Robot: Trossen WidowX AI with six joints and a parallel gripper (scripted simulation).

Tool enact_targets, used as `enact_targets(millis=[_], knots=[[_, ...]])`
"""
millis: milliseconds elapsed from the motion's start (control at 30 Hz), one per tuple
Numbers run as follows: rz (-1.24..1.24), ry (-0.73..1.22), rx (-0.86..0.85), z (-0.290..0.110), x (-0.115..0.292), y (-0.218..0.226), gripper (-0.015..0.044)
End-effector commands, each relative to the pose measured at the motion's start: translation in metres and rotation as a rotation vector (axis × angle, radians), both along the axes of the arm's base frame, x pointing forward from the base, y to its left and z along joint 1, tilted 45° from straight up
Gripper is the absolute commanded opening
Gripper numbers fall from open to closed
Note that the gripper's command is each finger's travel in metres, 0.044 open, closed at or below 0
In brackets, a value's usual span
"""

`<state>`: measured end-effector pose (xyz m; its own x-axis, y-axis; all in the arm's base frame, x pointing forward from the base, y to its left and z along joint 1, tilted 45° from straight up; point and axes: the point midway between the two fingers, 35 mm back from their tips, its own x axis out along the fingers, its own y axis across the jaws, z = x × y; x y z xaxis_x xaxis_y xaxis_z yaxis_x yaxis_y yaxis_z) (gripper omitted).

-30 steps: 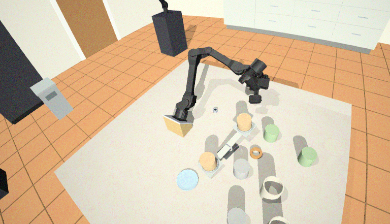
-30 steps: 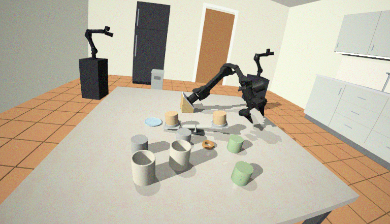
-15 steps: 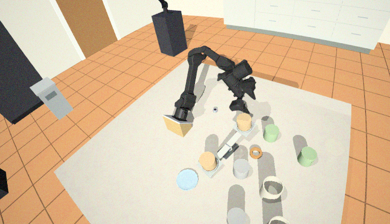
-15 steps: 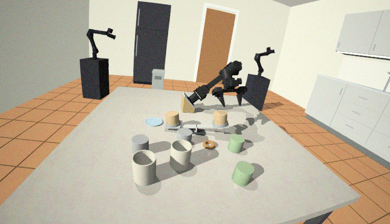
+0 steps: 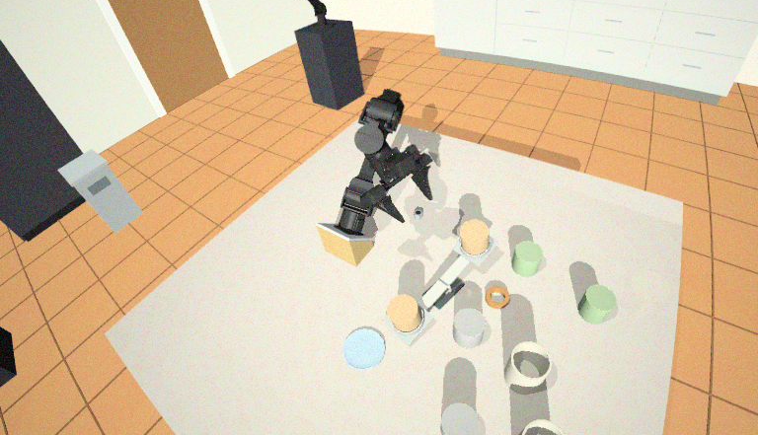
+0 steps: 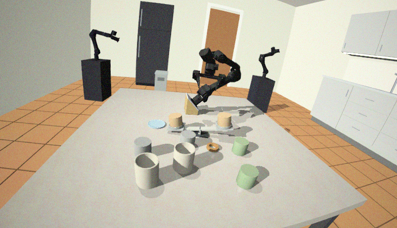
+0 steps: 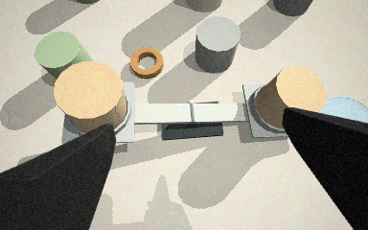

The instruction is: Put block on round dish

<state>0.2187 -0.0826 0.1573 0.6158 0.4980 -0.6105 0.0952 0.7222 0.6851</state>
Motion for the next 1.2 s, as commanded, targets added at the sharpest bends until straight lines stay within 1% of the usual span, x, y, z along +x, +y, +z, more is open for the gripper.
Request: enact_targets(millis=[0,133,567,1167], knots=[[-0.015,0.005,0.0,-0.003,-0.014,-0.004,0.044],[0.024,-0.001,-0.022,-0.005,-0.011,-0.006,0.044],[0.388,-0.076,-0.197,-0.032,0.016,-0.025,0.044],[0.929,-0.234,-0.353,-0.095,0.048,-0.038,0.044]])
